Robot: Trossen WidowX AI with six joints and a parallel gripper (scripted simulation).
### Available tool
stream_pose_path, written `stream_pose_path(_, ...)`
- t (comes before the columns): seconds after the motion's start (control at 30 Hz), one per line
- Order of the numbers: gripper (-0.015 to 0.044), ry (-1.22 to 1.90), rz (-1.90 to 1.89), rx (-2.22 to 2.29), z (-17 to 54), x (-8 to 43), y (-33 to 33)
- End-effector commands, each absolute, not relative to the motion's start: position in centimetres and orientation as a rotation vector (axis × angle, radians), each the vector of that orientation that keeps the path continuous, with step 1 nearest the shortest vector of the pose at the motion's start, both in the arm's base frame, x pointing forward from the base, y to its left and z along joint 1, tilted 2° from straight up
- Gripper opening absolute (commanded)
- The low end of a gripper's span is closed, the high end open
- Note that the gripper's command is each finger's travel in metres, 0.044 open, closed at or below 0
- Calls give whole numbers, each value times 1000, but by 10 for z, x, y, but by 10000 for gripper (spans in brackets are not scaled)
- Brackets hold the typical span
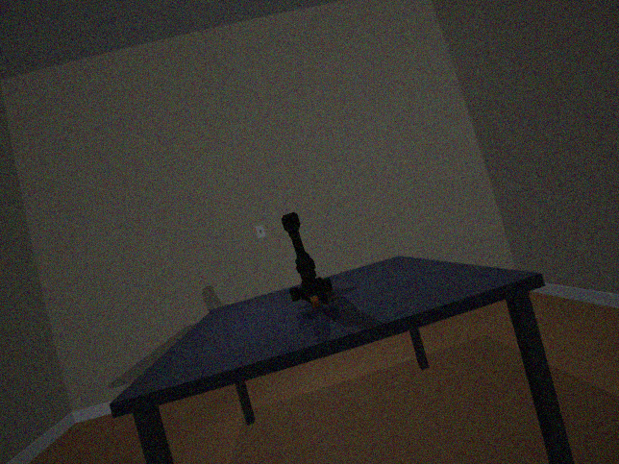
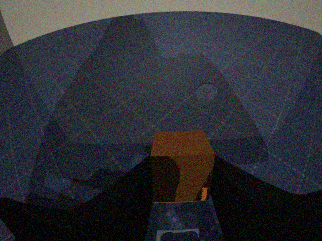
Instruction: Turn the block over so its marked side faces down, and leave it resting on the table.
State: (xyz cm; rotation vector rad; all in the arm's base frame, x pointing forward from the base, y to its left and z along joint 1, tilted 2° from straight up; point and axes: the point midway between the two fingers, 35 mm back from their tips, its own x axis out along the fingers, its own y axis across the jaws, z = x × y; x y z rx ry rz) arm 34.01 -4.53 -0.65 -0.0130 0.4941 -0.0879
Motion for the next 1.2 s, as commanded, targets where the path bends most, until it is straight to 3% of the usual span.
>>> stream_pose_path(0.0,0,466,-82,-19,-3,338,-44)
stream_pose_path(0.47,0,457,-82,-20,-2,338,-44)
stream_pose_path(1.0,420,457,-82,-20,-2,338,-44)
stream_pose_path(1.17,440,457,-82,-20,-2,338,-44)
